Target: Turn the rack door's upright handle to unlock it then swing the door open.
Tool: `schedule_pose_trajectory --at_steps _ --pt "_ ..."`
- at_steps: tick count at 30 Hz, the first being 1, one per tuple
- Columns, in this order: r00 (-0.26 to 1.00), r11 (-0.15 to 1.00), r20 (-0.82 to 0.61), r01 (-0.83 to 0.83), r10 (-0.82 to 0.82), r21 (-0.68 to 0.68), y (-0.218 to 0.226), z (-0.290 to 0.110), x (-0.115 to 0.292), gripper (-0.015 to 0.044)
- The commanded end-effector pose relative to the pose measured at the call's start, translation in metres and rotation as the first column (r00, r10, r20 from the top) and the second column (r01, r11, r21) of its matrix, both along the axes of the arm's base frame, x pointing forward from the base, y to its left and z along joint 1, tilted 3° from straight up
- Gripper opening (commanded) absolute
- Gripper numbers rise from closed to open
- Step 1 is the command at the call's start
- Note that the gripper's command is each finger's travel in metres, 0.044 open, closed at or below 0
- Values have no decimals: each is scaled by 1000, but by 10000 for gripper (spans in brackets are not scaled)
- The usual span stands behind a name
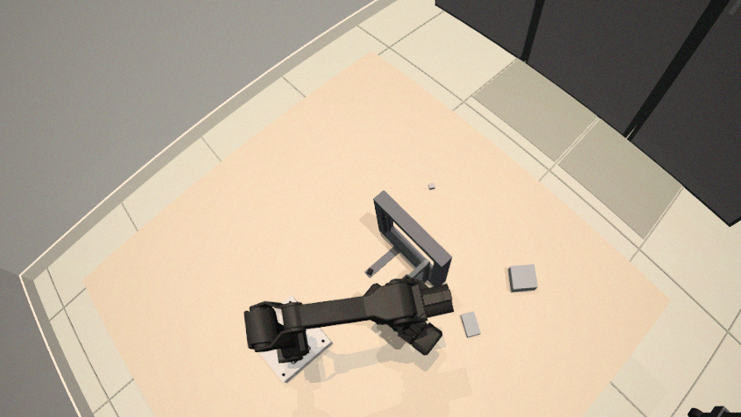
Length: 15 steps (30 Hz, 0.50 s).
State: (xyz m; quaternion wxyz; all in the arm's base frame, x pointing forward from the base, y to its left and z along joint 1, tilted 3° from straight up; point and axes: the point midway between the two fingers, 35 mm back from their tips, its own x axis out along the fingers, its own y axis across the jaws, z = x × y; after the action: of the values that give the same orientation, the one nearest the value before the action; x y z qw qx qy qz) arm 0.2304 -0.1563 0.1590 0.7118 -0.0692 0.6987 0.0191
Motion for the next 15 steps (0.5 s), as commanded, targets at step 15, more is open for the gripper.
schedule_pose_trajectory --at_steps 15 --pt "1000 1000 5 -8 8 0 0 14 1 285"
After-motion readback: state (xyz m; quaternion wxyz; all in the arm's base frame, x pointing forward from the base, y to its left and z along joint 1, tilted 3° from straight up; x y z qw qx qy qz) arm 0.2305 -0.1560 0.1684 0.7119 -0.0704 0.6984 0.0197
